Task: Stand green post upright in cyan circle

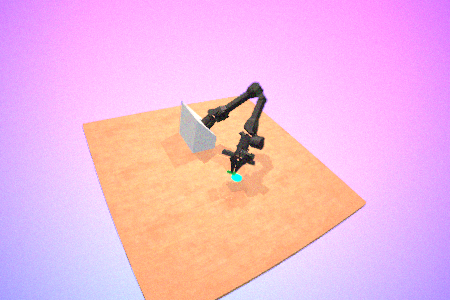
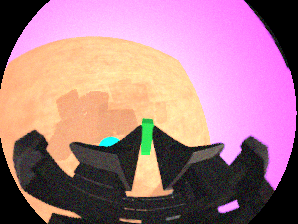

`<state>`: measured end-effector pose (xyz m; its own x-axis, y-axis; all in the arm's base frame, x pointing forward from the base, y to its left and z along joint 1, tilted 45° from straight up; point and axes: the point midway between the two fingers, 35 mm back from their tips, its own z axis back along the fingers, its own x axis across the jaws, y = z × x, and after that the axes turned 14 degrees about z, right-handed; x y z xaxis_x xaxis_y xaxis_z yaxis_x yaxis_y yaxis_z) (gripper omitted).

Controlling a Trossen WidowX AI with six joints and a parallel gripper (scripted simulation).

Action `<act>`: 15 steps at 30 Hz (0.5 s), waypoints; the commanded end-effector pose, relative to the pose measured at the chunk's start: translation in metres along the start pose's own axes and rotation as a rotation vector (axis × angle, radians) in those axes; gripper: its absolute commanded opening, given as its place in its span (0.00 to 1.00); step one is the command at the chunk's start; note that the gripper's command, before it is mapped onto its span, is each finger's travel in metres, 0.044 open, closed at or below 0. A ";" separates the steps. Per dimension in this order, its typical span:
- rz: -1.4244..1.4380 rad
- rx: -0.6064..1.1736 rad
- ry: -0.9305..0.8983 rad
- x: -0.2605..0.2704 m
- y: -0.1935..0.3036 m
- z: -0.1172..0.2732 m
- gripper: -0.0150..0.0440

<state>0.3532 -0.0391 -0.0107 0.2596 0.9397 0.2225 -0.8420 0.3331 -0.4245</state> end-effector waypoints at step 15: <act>-0.025 -0.102 0.047 0.001 0.002 0.001 0.29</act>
<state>0.3543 -0.0375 -0.0091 0.2908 0.9357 0.2000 -0.7914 0.3527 -0.4993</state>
